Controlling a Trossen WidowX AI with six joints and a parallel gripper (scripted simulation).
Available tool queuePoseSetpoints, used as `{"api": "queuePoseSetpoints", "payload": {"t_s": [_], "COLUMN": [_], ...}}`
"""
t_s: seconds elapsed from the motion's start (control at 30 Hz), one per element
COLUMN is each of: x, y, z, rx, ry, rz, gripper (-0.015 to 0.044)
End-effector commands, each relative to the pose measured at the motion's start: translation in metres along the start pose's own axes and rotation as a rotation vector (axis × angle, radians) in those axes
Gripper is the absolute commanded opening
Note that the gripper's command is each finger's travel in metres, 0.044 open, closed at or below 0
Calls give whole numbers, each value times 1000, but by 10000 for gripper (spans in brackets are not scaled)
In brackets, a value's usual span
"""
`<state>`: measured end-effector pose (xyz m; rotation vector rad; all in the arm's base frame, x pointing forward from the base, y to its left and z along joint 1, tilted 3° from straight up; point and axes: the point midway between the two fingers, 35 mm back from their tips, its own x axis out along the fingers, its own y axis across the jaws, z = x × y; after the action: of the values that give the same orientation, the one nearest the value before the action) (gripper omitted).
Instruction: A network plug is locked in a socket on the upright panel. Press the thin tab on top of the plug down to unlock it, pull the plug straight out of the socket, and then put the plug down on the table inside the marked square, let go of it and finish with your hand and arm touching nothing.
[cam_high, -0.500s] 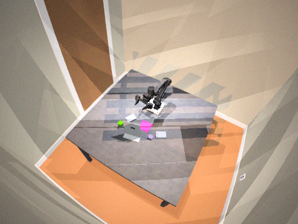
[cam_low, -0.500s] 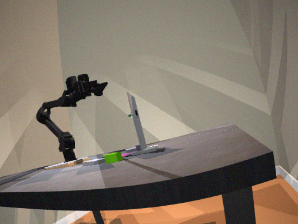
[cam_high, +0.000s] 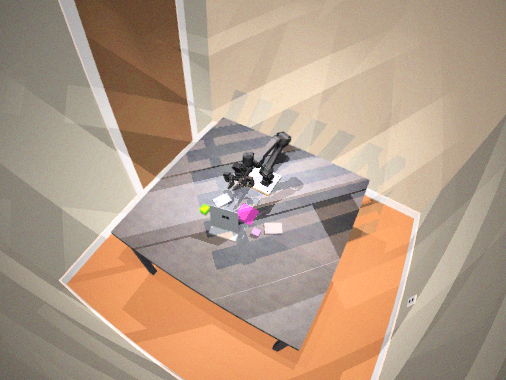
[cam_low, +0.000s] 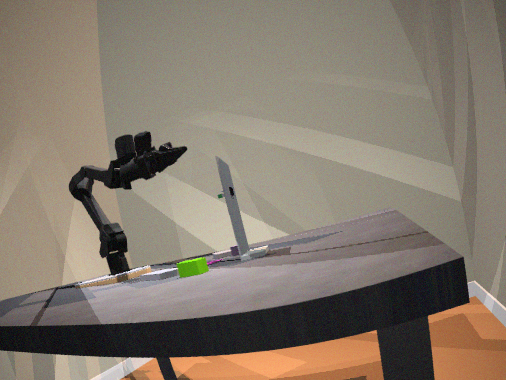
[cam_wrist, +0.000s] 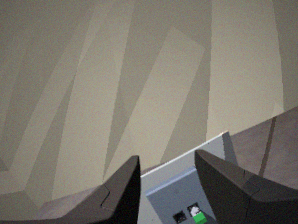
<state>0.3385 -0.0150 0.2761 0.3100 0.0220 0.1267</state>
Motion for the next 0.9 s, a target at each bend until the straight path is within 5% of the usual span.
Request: {"api": "queuePoseSetpoints", "payload": {"t_s": [0.0,0.87], "x": [5,-28], "y": [-11,-73], "z": [-17,-107], "rx": [139,1038], "ry": [38,342], "rz": [43,231], "gripper": [156,156]}}
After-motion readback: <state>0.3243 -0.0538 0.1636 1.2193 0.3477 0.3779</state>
